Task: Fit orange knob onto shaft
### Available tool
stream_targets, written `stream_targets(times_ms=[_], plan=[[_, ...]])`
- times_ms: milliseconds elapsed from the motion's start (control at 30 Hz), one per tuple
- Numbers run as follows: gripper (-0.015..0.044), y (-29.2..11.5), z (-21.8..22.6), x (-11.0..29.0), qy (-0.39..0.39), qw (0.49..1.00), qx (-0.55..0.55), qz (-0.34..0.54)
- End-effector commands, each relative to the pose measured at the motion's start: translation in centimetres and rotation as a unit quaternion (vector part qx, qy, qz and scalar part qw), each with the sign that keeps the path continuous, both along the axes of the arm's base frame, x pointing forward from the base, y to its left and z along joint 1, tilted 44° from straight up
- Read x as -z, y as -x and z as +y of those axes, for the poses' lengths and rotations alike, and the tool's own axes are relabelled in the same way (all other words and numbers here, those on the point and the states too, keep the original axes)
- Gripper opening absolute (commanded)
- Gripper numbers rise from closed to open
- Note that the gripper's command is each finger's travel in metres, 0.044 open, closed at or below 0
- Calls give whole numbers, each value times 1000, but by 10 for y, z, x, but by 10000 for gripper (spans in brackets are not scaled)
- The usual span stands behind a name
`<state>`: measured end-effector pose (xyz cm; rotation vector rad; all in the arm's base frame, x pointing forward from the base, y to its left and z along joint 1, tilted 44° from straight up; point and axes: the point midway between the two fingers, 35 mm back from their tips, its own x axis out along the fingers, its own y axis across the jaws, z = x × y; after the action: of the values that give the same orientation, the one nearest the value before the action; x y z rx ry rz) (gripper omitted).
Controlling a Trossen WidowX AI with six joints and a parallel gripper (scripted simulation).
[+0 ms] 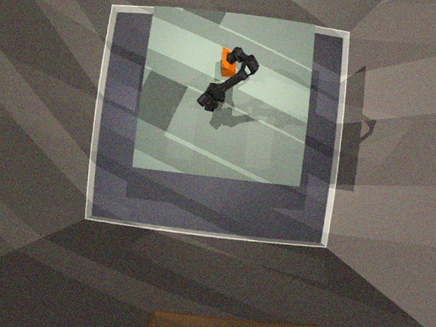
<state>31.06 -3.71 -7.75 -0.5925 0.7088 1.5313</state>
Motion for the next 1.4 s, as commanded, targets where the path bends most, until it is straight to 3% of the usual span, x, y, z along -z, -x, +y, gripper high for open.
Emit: stream_targets(times_ms=[0, 800, 1033, 1367], plan=[[0, 1, 1, 0, 0, 1000, -3, -4], [0, 0, -1, -2, 0, 1000, -3, -4], [0, -1, -2, -1, -8, 995, -76, -71], [0, 1, 0, 0, -8, 994, -79, -74]])
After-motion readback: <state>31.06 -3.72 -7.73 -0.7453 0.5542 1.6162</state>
